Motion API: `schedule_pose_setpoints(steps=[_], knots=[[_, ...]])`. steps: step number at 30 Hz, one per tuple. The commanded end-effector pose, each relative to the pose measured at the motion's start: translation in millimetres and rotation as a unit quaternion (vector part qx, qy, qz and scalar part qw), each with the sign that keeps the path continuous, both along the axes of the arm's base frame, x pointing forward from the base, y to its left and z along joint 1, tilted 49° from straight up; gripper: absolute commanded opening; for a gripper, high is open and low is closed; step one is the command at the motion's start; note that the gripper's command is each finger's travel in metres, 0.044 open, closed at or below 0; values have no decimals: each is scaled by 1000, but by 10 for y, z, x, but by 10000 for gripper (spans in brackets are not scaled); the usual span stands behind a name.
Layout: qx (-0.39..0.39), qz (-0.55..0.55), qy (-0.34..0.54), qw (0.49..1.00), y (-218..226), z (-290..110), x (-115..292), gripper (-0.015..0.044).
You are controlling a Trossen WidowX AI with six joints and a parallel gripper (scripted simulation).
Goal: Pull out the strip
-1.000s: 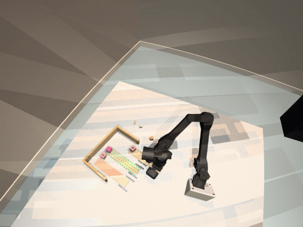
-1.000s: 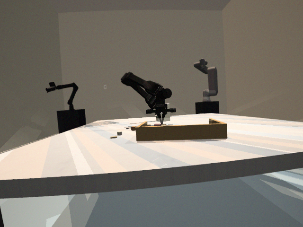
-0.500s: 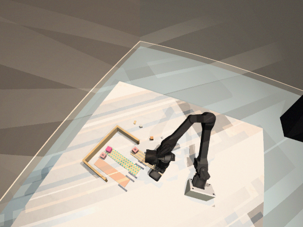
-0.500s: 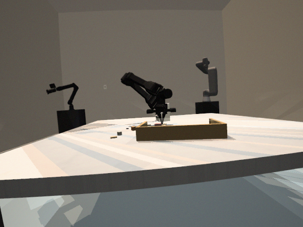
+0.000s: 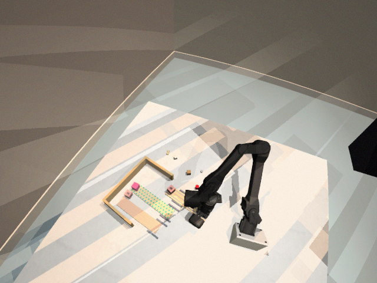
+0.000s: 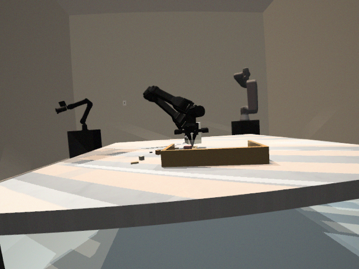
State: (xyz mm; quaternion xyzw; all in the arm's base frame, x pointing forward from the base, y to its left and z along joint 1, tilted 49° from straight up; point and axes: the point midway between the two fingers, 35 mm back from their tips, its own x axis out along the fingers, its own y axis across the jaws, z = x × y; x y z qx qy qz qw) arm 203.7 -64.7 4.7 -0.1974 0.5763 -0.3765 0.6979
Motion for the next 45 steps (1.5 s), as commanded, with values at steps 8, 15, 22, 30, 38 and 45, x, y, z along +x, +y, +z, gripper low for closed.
schedule_pose_setpoints(steps=[8,15,22,30,38,45], knots=[[2,-9,15,1000,-20,-66,-202,0],[2,-9,15,1000,-20,-66,-202,0],[2,-9,15,1000,-20,-66,-202,0],[2,-9,15,1000,-20,-66,-202,0],[2,-9,15,1000,-20,-66,-202,0],[3,-3,6,1000,133,60,-88,0]])
